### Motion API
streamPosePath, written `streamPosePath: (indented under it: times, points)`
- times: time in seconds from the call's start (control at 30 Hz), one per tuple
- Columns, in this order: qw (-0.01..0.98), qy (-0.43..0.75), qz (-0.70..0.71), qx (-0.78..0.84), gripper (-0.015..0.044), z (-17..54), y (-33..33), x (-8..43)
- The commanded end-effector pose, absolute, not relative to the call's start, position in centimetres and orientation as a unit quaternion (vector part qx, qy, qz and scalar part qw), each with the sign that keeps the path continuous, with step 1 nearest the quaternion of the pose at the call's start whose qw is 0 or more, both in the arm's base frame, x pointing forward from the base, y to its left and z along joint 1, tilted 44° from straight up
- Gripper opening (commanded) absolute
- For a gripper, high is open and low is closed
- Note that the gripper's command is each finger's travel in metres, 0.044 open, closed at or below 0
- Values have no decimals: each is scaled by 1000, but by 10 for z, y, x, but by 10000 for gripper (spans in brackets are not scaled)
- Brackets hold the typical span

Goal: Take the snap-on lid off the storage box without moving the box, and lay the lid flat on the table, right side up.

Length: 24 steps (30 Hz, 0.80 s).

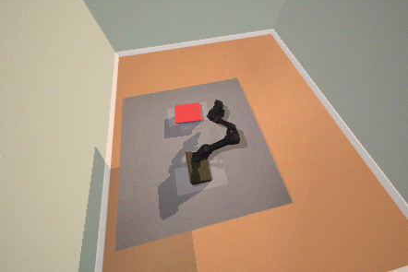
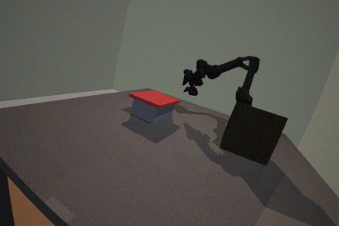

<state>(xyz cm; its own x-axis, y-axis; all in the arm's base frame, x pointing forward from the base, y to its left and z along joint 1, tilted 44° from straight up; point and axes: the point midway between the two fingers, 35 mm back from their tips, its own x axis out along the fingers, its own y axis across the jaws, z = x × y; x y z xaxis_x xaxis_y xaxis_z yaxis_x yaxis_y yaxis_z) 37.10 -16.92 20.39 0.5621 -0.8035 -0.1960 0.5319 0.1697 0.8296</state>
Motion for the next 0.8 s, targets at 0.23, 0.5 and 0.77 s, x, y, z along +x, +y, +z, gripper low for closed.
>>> streamPosePath:
  times: [0.23,0.5,0.77]
  points:
    - [799,-15,-395,452,235,113,-48,362]
    - [852,88,-331,396,235,47,38,306]
    - [858,96,-322,389,235,41,46,300]
